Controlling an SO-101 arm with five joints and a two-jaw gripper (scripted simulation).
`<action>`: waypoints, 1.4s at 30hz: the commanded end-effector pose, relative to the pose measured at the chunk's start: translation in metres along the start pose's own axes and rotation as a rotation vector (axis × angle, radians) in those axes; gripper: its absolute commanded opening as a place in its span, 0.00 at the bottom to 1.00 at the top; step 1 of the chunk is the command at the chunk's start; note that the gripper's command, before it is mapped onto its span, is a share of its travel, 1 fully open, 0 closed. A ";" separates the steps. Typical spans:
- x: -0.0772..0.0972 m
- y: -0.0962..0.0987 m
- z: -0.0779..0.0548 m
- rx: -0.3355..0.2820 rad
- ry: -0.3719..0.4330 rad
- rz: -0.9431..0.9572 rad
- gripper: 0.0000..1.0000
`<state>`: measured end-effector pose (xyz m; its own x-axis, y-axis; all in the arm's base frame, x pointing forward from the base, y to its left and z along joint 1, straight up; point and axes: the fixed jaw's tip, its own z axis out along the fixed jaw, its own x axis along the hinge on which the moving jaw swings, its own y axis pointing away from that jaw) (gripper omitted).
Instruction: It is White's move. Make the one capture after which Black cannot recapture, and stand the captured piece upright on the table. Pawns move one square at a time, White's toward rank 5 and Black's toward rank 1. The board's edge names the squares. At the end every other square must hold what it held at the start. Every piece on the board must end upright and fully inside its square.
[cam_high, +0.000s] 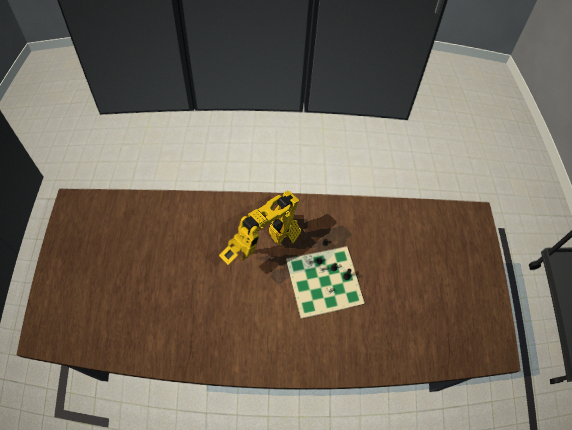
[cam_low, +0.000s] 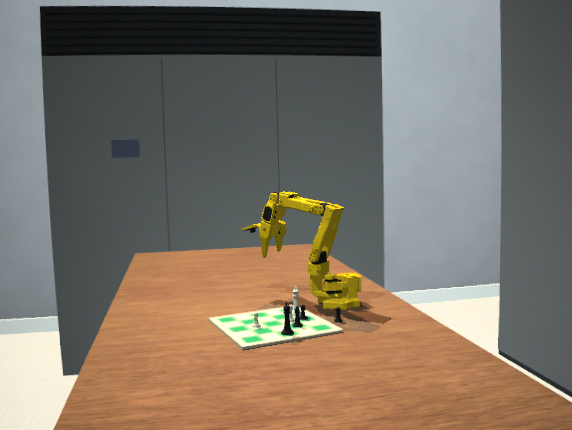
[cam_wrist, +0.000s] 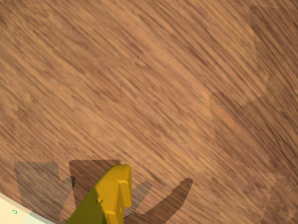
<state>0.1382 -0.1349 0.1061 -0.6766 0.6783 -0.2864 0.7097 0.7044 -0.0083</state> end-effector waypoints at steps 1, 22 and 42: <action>-0.005 -0.011 0.003 0.014 0.002 0.040 0.39; -0.006 -0.017 0.004 0.022 0.007 0.067 0.40; -0.006 -0.017 0.004 0.022 0.007 0.067 0.40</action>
<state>0.1314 -0.1482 0.1044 -0.6311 0.7246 -0.2771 0.7557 0.6548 -0.0089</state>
